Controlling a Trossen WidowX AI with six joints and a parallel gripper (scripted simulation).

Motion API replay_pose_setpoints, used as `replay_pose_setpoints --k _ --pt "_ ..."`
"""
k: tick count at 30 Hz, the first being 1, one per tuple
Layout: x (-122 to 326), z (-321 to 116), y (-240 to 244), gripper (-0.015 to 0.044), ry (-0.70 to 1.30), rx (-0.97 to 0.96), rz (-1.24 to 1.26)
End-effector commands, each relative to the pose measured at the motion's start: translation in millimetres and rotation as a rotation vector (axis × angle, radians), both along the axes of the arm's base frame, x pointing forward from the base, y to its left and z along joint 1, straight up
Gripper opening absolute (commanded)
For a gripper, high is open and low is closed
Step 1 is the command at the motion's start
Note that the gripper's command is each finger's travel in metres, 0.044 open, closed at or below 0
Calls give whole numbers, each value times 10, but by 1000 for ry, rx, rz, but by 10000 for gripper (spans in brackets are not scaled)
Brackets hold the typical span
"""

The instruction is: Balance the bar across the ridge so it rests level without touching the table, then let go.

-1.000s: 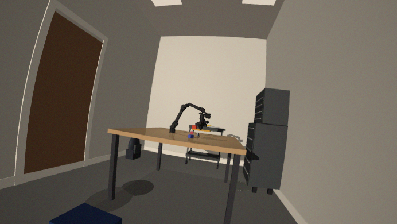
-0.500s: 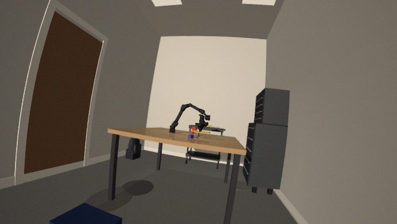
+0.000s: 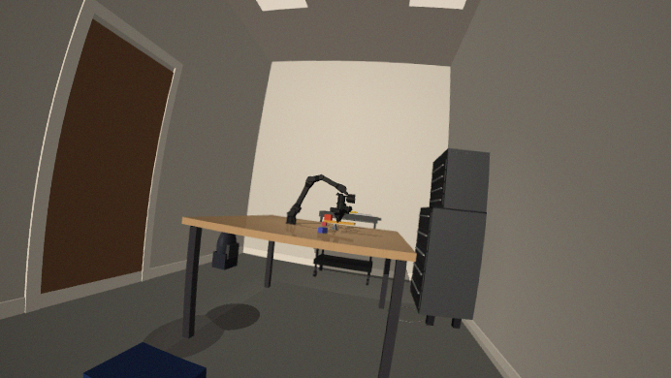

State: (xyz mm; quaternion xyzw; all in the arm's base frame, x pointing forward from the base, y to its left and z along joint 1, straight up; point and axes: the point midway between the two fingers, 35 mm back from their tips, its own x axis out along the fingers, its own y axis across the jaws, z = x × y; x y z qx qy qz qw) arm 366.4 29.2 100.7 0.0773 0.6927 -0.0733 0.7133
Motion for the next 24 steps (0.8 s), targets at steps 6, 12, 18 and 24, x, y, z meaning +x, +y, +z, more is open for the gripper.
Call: replay_pose_setpoints --k 6,12,18,24 --pt "2 -6 1 0 -2 0 -1" --pt "2 -11 1 0 -2 0 -1" --pt "2 -16 1 0 -2 0 -1" --pt "2 -21 1 0 -2 0 -1"
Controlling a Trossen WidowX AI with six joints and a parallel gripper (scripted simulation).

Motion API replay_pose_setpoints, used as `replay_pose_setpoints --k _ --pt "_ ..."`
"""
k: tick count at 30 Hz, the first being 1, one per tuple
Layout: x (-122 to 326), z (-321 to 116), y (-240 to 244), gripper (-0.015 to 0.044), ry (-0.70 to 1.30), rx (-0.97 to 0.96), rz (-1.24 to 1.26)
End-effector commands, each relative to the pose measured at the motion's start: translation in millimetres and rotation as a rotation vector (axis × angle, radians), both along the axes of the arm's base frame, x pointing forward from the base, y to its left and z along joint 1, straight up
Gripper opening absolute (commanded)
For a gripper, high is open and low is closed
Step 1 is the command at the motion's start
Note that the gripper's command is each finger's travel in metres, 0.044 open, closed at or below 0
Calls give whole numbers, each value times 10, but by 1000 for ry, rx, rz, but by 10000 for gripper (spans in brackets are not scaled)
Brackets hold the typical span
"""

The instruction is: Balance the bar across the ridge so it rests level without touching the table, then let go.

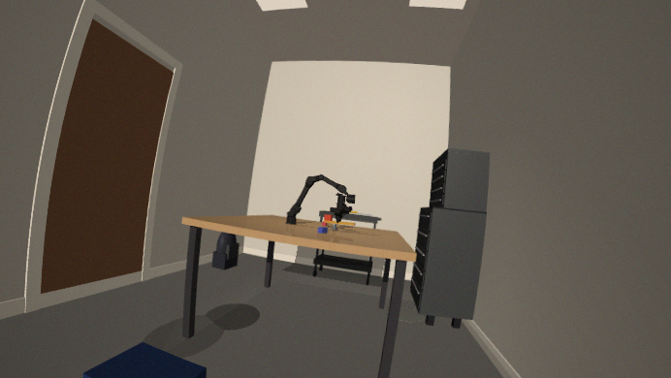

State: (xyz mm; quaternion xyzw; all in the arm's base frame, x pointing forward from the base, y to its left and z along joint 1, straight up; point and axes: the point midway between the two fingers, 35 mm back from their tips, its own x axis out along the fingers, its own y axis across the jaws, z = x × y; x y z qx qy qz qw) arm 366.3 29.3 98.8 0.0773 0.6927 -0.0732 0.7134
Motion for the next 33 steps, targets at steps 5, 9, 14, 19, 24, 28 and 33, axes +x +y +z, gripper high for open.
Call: replay_pose_setpoints --k 5,9,14,19,24,28,33 --pt "2 -6 0 0 -2 0 -1" --pt "2 -9 1 0 -2 0 -1" --pt "2 -13 1 0 -2 0 -1" --pt "2 -18 1 0 -2 0 -1" --pt "2 -23 1 0 -2 0 -1" --pt "2 -26 1 0 -2 0 -1" --pt "2 -29 1 0 -2 0 -1"
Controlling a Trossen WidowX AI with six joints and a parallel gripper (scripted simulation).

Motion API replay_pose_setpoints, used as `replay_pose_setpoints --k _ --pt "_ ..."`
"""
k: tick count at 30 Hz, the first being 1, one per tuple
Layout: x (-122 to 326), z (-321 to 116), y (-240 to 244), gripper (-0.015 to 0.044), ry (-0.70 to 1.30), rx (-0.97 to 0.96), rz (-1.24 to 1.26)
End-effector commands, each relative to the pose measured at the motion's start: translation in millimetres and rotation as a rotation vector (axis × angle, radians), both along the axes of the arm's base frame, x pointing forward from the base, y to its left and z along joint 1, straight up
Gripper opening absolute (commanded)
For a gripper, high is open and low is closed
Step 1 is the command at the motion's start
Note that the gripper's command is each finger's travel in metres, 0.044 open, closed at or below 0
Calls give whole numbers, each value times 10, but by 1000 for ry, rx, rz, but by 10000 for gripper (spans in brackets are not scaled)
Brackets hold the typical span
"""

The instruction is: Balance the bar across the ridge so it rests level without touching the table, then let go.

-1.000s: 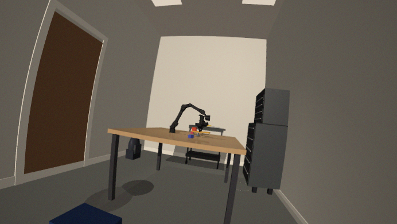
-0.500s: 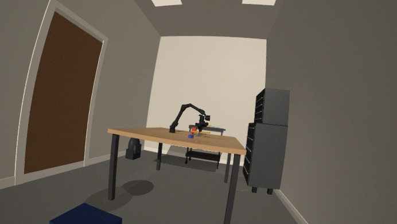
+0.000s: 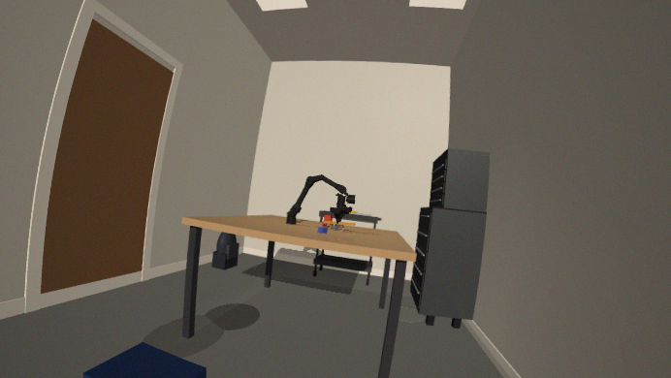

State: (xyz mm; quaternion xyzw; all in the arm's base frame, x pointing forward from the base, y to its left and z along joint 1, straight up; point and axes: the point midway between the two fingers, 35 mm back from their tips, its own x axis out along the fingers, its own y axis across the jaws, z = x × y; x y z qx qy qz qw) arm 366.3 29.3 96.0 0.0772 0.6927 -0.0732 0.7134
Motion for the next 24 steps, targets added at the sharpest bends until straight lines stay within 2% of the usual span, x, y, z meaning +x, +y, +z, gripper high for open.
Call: replay_pose_setpoints --k 1,24 --pt "2 -3 0 0 -1 0 -1" --pt "-1 -22 0 0 -1 0 -1"
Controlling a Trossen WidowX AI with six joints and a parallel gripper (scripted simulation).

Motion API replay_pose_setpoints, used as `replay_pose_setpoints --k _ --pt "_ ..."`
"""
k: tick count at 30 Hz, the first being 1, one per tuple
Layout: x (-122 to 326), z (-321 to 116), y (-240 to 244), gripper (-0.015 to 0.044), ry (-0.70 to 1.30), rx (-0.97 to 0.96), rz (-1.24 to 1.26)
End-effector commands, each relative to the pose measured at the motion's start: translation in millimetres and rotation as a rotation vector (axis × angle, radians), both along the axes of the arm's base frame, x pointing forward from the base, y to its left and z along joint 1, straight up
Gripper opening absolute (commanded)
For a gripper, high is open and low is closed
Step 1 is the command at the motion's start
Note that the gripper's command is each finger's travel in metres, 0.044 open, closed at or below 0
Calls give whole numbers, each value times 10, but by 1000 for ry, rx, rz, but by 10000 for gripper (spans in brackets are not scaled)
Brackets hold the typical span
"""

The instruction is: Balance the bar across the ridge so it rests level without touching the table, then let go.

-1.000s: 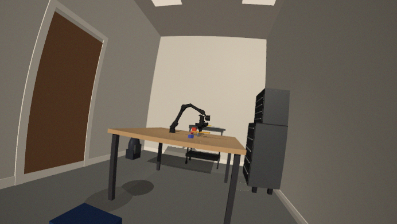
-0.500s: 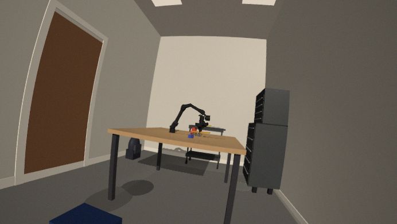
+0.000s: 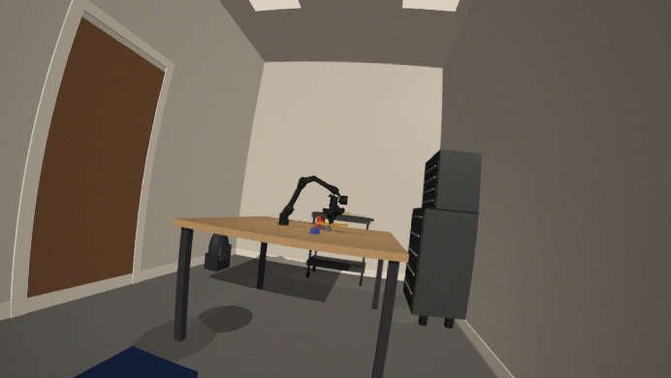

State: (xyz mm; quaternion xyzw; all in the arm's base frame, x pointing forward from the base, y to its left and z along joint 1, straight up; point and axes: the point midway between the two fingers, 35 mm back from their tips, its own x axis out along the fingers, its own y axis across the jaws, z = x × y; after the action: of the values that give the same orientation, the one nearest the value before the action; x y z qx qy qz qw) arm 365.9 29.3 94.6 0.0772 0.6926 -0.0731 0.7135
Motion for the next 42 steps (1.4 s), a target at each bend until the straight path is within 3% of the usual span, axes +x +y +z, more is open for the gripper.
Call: replay_pose_setpoints --k 1,42 --pt "3 -8 0 0 -1 0 -1" --pt "5 -42 -1 0 -1 0 -1"
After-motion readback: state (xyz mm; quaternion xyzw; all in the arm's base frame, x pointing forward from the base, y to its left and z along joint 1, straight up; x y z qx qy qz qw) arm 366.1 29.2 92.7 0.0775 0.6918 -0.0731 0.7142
